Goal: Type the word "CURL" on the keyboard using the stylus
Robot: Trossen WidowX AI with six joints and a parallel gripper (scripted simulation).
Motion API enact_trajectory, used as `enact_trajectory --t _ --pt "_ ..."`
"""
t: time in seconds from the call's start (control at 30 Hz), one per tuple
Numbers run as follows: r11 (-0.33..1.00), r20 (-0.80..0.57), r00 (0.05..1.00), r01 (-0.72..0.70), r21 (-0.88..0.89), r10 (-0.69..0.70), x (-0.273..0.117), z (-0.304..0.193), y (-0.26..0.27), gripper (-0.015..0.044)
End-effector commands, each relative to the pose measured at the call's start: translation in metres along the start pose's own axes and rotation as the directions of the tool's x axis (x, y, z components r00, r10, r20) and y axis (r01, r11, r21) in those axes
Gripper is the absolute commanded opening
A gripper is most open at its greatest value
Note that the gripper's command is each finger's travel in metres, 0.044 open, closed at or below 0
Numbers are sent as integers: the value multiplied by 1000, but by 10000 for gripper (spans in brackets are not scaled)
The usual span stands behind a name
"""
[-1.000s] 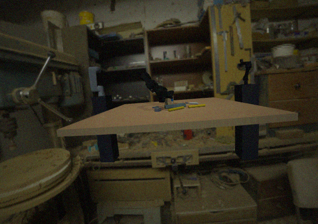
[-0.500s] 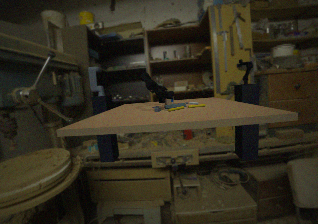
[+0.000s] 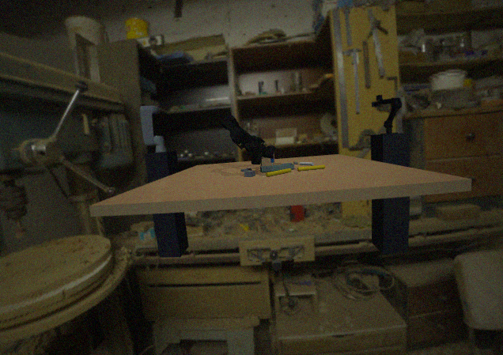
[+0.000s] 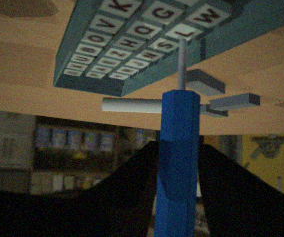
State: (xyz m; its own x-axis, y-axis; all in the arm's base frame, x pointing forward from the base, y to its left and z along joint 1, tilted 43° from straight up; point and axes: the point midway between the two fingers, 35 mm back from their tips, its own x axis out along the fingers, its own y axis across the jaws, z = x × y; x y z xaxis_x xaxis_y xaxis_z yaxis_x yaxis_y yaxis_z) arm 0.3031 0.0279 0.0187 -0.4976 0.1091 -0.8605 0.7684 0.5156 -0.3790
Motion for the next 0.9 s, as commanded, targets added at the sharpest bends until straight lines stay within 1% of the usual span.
enact_trajectory --t 0.0,0.5,0.87 --pt "1000 4 1000 2 -6 -2 1 2 0 81" --pt "1000 4 1000 3 -6 -3 4 8 0 81" --pt "1000 4 1000 2 -6 -2 -1 -2 0 81"
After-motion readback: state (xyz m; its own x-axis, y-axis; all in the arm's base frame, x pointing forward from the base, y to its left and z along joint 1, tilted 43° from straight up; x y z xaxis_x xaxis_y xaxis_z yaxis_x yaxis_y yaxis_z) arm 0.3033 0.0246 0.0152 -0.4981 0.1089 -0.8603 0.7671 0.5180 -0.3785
